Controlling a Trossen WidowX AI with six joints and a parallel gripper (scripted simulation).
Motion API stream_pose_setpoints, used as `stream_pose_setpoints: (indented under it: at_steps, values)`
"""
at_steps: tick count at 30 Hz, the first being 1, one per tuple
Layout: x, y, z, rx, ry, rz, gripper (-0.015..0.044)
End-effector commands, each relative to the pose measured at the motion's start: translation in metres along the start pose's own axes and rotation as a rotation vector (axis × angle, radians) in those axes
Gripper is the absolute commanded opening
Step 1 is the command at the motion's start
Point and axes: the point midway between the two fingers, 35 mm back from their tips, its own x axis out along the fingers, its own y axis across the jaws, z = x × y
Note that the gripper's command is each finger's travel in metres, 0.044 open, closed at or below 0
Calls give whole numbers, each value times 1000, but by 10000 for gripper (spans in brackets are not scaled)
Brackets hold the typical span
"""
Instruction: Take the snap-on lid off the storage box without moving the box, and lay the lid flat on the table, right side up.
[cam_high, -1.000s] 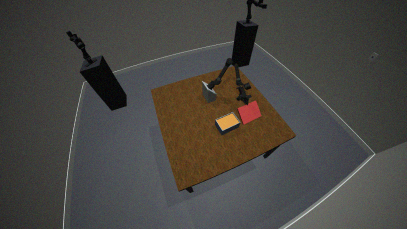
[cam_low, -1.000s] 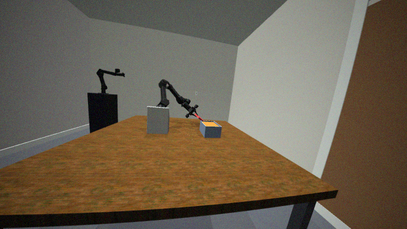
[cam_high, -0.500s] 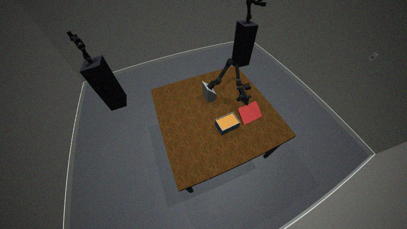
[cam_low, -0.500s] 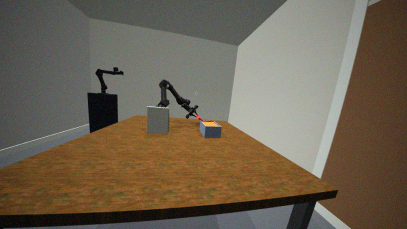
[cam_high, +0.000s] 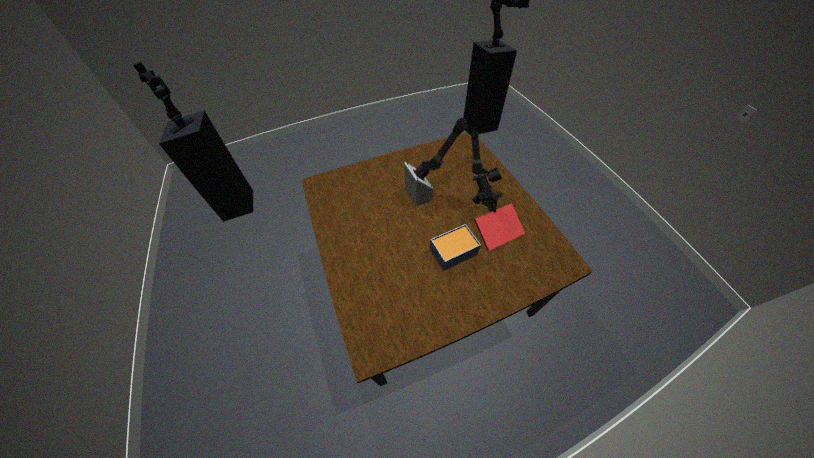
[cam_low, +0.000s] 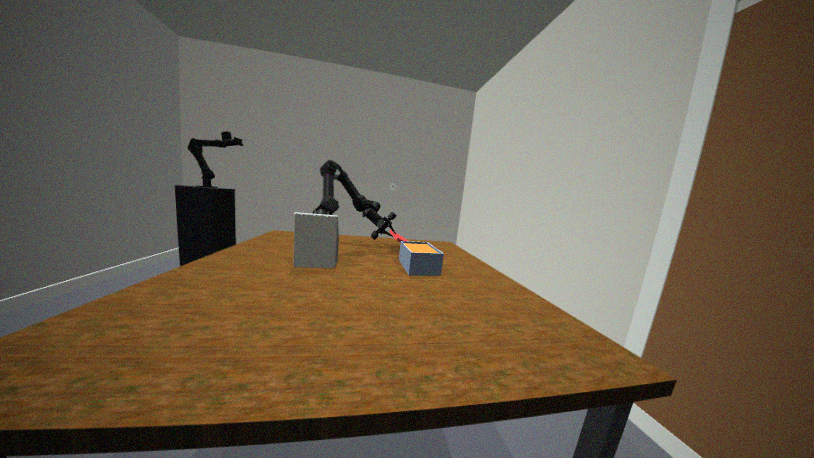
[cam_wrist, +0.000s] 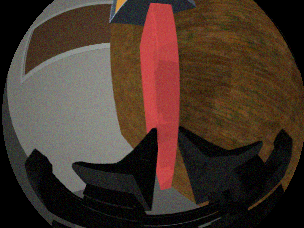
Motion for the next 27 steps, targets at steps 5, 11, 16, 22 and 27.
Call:
stream_pose_setpoints:
  at_steps: [5,11,16,22,27]
  values:
    - [7,-16,4,-3,-9,-35,0]
    - [10,-20,4,-3,-9,-35,0]
    - [13,-23,4,-2,-9,-35,0]
    - [16,-27,4,-2,-9,-35,0]
    - [14,-20,1,-3,-4,-18,26]
